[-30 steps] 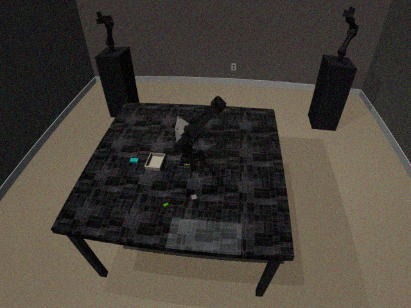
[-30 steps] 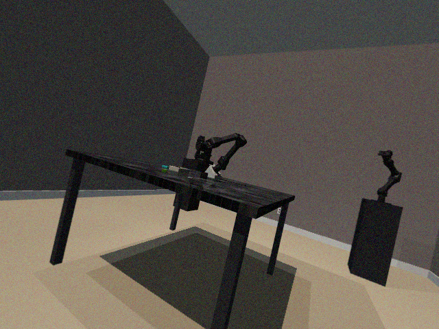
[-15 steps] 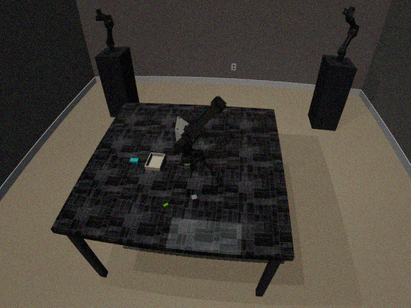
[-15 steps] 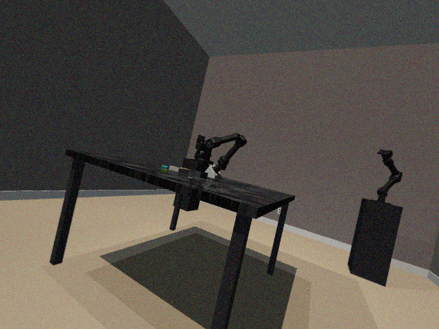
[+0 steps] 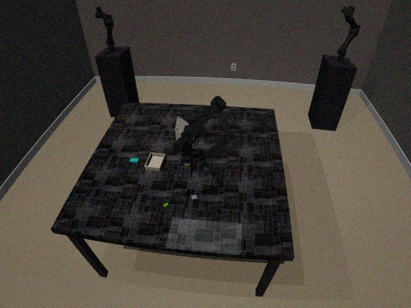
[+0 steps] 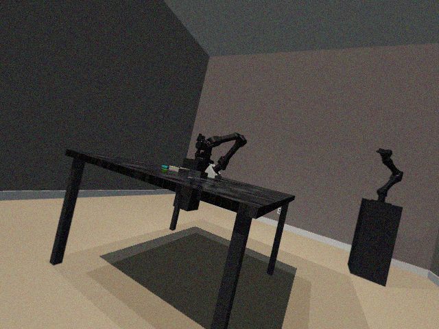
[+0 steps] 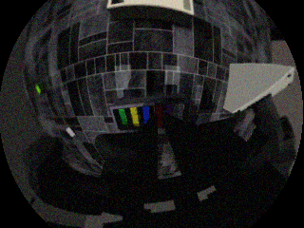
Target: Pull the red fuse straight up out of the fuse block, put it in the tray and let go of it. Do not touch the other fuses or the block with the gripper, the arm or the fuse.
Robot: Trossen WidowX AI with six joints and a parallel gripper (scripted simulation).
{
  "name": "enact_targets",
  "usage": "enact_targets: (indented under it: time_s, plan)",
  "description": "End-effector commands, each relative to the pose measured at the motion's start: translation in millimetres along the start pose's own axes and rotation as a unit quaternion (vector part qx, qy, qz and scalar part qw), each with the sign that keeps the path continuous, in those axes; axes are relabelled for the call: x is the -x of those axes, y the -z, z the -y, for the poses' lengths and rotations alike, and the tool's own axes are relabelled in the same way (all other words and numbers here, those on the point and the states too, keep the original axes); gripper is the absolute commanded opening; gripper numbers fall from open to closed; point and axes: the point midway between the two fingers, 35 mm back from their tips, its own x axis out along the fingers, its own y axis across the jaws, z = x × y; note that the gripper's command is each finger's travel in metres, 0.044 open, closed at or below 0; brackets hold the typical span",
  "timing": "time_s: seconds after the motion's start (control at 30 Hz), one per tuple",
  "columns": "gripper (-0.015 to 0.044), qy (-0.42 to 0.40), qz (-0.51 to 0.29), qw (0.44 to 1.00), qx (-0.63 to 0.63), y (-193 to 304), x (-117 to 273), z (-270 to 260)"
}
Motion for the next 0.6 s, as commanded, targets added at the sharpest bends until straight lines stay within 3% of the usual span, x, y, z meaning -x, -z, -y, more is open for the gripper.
enact_targets:
  time_s: [0.0, 0.57]
  plan:
    - [0.0000, 0.000, 0.001, 1.000, 0.002, -0.1, 2.1, -0.5]
    - [0.0000, 0.000, 0.001, 1.000, 0.002, -0.2, 10.4, -0.6]
